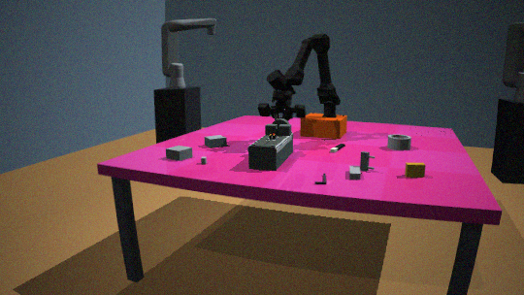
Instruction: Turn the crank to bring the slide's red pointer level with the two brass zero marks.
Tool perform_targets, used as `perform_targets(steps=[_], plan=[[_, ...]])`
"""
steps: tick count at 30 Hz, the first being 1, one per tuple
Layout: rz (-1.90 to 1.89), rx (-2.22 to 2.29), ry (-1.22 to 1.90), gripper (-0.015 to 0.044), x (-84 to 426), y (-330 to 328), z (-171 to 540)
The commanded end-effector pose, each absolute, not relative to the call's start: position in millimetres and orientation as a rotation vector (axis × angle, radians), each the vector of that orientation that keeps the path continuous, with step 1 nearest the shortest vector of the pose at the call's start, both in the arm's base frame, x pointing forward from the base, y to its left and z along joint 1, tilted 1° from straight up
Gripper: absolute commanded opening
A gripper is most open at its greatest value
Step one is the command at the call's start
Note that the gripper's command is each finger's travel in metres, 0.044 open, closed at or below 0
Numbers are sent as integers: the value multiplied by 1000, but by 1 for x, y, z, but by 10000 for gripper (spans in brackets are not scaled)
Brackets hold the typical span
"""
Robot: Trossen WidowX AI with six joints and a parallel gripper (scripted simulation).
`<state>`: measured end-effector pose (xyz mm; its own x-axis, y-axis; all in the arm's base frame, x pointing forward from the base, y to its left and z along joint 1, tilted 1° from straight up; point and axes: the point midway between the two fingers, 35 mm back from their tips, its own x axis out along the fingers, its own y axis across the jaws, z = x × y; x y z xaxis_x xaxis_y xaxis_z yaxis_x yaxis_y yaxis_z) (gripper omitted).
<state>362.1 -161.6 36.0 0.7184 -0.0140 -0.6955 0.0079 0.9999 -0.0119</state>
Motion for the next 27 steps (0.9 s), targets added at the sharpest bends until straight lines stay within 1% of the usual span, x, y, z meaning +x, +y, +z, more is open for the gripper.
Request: perform_targets(steps=[1, 27], plan=[[-7, -3, 762, 0, 362, -154, 42], [-7, -1, 762, 0, 362, -131, 42]])
